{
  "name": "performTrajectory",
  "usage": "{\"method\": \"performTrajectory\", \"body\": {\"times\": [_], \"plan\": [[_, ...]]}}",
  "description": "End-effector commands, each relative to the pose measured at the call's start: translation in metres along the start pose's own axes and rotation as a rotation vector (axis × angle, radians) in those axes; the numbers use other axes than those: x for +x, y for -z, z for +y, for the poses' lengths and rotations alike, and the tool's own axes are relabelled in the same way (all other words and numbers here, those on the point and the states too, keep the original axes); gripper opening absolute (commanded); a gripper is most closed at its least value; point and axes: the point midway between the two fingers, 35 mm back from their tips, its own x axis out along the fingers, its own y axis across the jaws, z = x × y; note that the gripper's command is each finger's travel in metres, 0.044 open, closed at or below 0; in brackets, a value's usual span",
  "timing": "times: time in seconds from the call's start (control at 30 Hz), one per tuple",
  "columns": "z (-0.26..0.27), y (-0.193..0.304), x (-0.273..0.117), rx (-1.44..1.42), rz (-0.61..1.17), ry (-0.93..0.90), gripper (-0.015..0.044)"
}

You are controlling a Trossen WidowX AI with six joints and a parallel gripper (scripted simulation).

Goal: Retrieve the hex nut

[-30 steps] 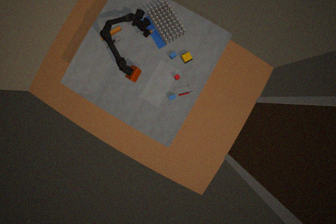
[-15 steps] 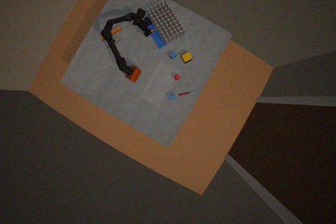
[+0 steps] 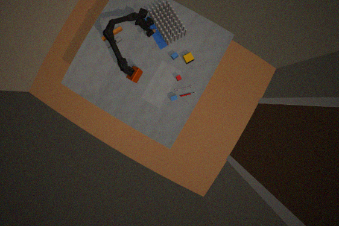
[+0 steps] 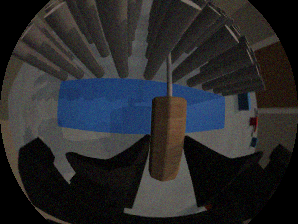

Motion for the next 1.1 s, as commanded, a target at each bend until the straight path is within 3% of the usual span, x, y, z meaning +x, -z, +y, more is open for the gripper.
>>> {"method": "performTrajectory", "body": {"times": [0.0,1.07], "plan": [[0.002,0.001,0.005,-0.002,0.000,-0.004,0.0000],[0.003,0.014,0.012,0.001,0.001,-0.003,0.0000]]}}
